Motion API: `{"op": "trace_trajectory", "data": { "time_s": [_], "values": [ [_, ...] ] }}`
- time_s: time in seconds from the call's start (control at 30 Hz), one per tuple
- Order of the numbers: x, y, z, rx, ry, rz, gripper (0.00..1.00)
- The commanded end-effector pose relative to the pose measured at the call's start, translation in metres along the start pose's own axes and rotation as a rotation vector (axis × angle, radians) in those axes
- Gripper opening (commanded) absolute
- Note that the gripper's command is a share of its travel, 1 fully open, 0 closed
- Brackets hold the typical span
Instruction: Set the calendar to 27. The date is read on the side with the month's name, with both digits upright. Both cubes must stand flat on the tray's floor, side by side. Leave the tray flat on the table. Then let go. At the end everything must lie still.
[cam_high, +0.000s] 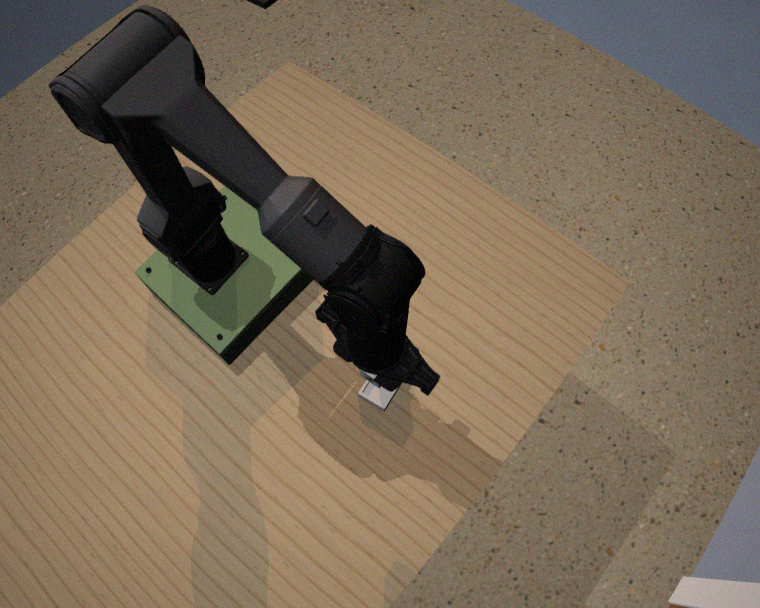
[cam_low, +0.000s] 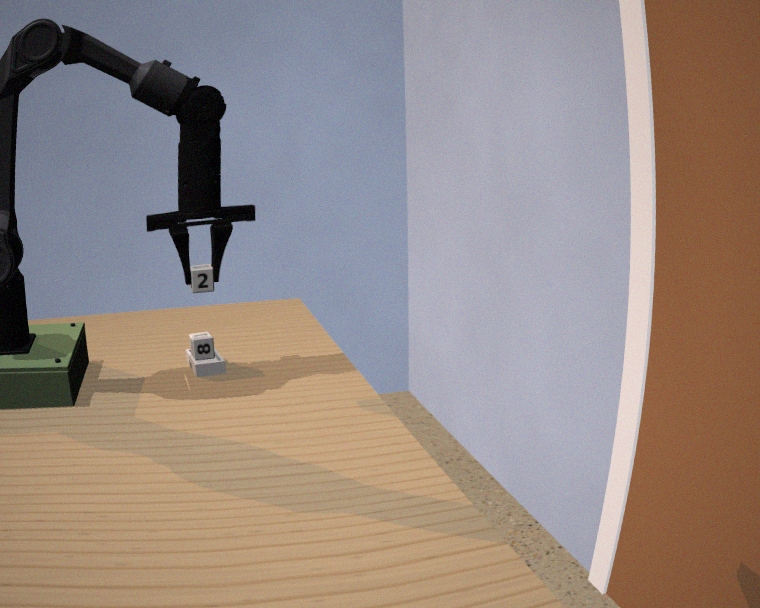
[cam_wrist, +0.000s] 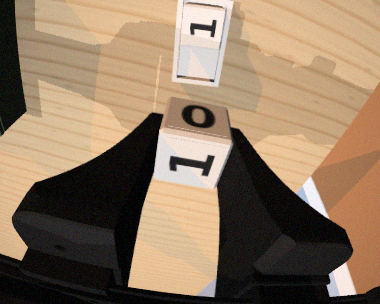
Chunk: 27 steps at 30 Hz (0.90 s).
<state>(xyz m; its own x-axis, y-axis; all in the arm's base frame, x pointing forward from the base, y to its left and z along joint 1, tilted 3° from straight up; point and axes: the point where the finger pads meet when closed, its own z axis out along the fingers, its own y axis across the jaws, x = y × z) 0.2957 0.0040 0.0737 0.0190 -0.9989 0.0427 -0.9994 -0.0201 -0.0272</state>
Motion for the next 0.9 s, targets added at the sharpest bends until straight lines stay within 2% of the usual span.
{"op": "trace_trajectory", "data": {
  "time_s": [0.0, 0.07, 0.13, 0.33, 0.37, 0.43, 0.47, 0.53, 0.57, 0.63, 0.7, 0.87],
  "values": [
    [0.006, -0.003, 0.001, 0.002, 0.0, 0.108, 0.35],
    [0.014, -0.004, 0.001, 0.002, 0.001, 0.246, 0.35],
    [0.014, -0.004, 0.001, 0.002, 0.001, 0.246, 0.35],
    [0.039, -0.007, 0.004, 0.002, 0.001, 0.684, 0.35],
    [0.04, -0.007, 0.004, 0.002, 0.001, 0.701, 0.35],
    [0.05, -0.008, 0.005, 0.003, 0.001, 0.88, 0.35],
    [0.051, -0.008, 0.005, 0.003, 0.001, 0.895, 0.35],
    [0.061, -0.009, 0.006, 0.003, 0.0, 1.074, 0.35],
    [0.061, -0.009, 0.006, 0.003, 0.0, 1.075, 0.35],
    [0.071, -0.009, 0.007, 0.003, 0.0, 1.23, 0.35],
    [0.071, -0.009, 0.007, 0.003, 0.0, 1.23, 0.35],
    [0.084, -0.008, 0.009, 0.003, 0.0, 1.456, 0.35]
  ]
}}
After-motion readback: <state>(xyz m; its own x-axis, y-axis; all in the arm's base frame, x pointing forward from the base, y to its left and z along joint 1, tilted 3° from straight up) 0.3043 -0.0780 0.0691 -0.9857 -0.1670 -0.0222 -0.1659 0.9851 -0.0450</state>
